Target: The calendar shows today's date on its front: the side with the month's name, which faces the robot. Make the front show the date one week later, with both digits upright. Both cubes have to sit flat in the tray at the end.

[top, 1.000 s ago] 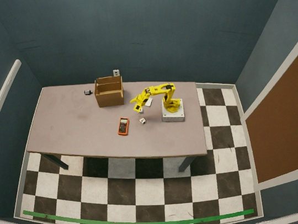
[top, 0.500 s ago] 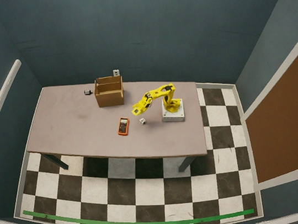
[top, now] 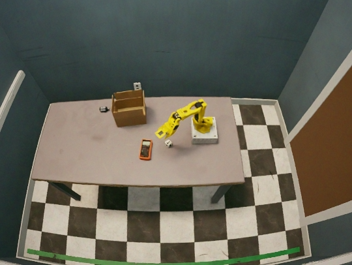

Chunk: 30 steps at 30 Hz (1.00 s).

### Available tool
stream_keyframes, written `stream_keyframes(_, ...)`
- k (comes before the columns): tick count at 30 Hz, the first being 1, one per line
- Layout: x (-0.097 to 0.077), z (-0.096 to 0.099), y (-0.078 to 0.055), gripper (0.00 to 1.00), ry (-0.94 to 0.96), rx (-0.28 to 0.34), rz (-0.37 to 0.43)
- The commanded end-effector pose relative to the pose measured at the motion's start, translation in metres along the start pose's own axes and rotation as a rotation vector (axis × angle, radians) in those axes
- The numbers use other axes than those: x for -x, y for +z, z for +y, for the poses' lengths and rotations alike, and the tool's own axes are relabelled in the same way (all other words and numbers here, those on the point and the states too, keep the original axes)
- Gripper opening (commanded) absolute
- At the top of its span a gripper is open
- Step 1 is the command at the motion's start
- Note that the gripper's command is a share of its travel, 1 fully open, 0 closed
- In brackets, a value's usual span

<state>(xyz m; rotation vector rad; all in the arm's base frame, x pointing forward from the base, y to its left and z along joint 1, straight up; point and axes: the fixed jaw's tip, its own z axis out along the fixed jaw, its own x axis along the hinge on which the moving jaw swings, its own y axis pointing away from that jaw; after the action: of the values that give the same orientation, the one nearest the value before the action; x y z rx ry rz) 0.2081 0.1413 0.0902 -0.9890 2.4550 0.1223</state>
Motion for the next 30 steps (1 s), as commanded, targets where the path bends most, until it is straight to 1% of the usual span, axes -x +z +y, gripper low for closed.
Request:
stream_keyframes(1, 0.003, 0.002, 0.002, 0.35, 0.014, 0.006, -0.004)
stream_keyframes(8, 0.002, 0.003, 0.003, 0.35, 0.014, 0.007, 0.001)
stream_keyframes(12, -0.003, 0.004, 0.010, 0.35, 0.014, 0.014, 0.039)
stream_keyframes(15, -0.012, 0.005, 0.020, 0.35, 0.014, 0.025, 0.100)
stream_keyframes(20, -0.035, 0.010, 0.043, 0.35, 0.013, 0.051, 0.242)
stream_keyframes(22, -0.035, 0.010, 0.043, 0.35, 0.013, 0.051, 0.242)
stream_keyframes(26, -0.057, 0.014, 0.059, 0.35, 0.013, 0.073, 0.360)
stream_keyframes(30, -0.073, 0.017, 0.069, 0.35, 0.012, 0.089, 0.446)
